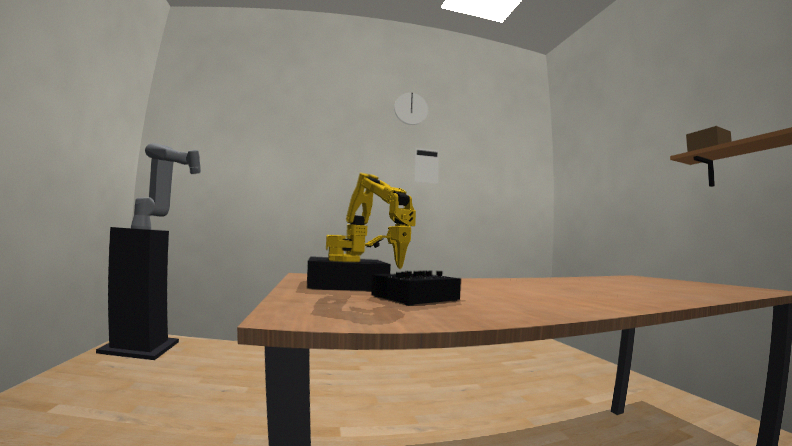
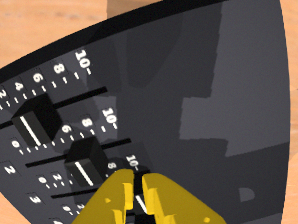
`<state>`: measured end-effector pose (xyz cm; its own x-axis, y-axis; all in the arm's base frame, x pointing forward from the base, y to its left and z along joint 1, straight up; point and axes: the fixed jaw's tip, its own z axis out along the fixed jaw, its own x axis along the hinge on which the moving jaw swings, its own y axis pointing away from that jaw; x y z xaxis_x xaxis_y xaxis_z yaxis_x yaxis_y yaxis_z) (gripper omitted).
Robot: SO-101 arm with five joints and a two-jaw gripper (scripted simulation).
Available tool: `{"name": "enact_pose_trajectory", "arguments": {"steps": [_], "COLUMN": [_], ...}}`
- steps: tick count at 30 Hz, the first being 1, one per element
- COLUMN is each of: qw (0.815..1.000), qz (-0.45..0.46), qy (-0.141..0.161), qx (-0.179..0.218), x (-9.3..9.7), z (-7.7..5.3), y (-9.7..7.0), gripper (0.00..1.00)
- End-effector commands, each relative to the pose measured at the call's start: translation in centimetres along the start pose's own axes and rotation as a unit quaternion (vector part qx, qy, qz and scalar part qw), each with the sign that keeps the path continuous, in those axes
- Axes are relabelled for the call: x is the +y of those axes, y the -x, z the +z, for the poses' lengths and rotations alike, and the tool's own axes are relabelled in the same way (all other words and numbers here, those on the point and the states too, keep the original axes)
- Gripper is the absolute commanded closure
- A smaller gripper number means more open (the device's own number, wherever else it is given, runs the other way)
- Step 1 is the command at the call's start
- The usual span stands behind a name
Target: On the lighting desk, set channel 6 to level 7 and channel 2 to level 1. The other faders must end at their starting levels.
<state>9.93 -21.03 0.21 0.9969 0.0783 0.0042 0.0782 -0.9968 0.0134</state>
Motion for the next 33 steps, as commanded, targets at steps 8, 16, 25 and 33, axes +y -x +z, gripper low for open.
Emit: {"name": "enact_pose_trajectory", "arguments": {"steps": [8,16,25,33], "qw": [1.0,1.0,1.0,1.0], "qz": [0.0,0.0,0.0,0.0], "qy": [-0.007,-0.007,-0.007,-0.007], "qx": [-0.002,-0.002,-0.002,-0.002], "x": [-0.2,-0.2,-0.4,-0.7], "z": [1.2,1.3,1.7,2.2], "y": [0.2,0.2,0.3,0.4], "gripper": [1.0,1.0,1.0,1.0]}}
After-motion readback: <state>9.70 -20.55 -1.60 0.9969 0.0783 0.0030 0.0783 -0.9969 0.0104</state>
